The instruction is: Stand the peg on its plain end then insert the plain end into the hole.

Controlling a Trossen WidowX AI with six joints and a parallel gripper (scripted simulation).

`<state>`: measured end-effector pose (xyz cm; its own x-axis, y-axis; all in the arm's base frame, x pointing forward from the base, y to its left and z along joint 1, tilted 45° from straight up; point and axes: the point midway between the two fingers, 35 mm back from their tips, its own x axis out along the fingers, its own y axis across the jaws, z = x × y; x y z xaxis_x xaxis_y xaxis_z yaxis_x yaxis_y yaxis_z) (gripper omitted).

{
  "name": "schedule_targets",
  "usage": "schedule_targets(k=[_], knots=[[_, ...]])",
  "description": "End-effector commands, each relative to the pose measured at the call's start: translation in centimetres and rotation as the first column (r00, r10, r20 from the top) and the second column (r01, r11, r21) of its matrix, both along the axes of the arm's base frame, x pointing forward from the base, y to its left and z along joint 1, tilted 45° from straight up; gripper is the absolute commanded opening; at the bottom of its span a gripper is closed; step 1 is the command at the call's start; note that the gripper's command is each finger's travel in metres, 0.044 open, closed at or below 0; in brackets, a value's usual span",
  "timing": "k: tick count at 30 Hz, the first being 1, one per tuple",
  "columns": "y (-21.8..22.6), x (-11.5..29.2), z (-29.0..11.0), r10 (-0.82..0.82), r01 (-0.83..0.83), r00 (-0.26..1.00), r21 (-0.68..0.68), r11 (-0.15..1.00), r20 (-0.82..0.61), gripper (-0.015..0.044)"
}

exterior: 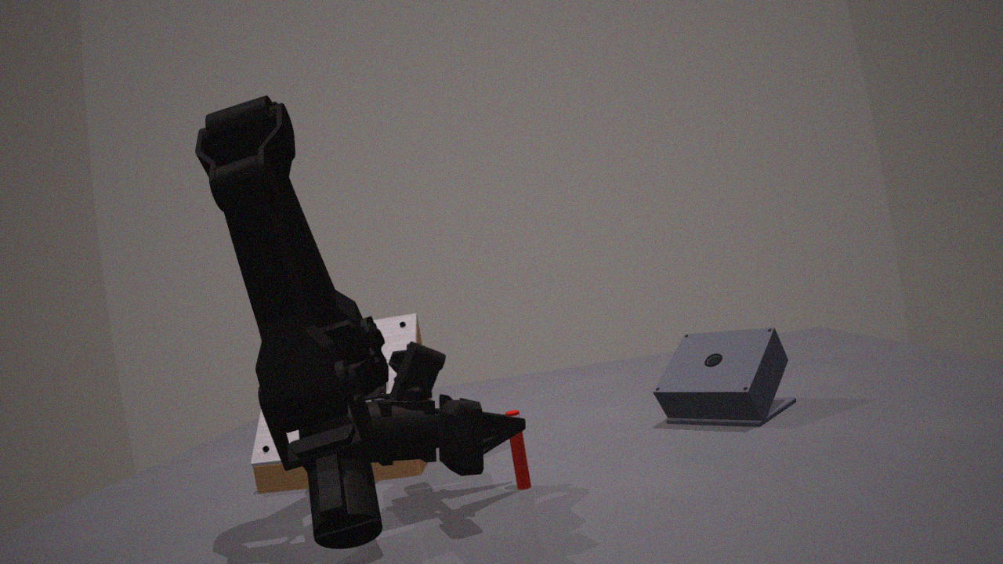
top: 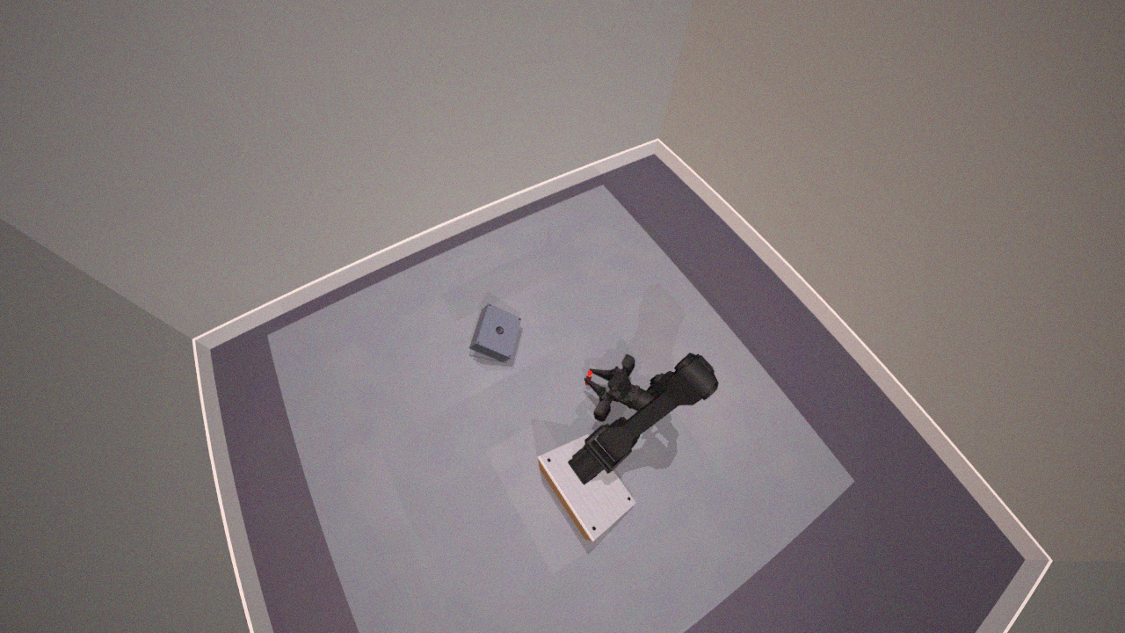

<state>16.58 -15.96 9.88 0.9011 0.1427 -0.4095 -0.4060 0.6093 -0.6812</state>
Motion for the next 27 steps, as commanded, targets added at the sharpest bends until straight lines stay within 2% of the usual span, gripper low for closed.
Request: schedule_targets(k=[1, 4, 16, 27], knots=[[0.01, 0.00, -0.01, 0.000, 0.000, 1.000, 0.001, 1.000, 0.000, 0.0130], [0.01, 0.00, -0.01, 0.000, 0.000, 1.000, 0.001, 1.000, 0.000, 0.0130], [0.01, 0.00, -0.01, 0.000, 0.000, 1.000, 0.001, 1.000, 0.000, 0.0440], [0.25, 0.15, 0.52, 0.001, -0.001, 1.000, 0.000, 1.000, -0.004, 0.0440]])
